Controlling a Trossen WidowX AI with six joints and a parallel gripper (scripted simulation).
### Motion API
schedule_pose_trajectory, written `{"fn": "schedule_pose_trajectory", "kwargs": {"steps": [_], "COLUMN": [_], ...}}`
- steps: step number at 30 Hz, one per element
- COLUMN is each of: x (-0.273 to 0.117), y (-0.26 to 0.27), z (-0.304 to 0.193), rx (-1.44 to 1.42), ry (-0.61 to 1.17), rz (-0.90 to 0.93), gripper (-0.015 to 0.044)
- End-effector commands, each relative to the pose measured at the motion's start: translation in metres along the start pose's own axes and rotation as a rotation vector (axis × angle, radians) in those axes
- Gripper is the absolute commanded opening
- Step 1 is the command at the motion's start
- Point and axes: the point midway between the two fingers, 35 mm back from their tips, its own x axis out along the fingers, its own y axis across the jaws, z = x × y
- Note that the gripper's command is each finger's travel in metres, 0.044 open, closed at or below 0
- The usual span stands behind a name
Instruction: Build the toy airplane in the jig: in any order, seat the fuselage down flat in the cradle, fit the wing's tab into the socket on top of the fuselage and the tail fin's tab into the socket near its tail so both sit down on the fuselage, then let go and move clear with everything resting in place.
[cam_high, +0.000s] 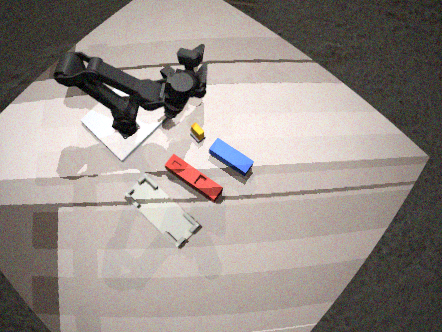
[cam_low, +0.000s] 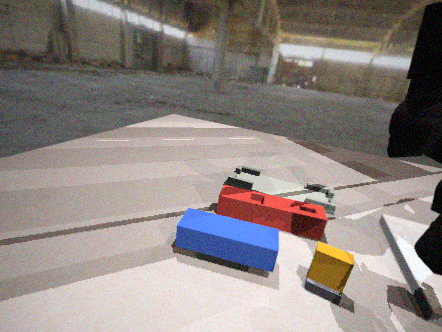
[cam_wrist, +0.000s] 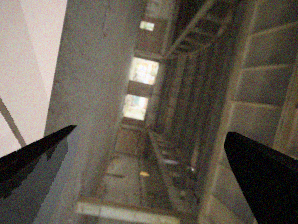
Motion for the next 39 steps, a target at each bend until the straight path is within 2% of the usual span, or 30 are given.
{"fn": "schedule_pose_trajectory", "kwargs": {"steps": [1,3,7,13,16,28,39], "x": [0.000,-0.001,-0.017,-0.070,-0.091,-0.182,-0.257], "y": [0.000,0.002,0.020,0.054,0.065,0.091,0.084], "z": [0.000,-0.010,-0.066,-0.125,-0.135,-0.136,-0.099], "rx": [0.000,0.076,0.517,1.202,1.401,2.067,2.415], "ry": [0.000,0.040,0.293,0.737,0.888,1.548,2.229], "rz": [0.000,0.021,0.122,0.194,0.195,0.112,-0.056], "gripper": [0.0426,0.0440,0.0440,0.0440,0.0440,0.0440,0.0440]}}
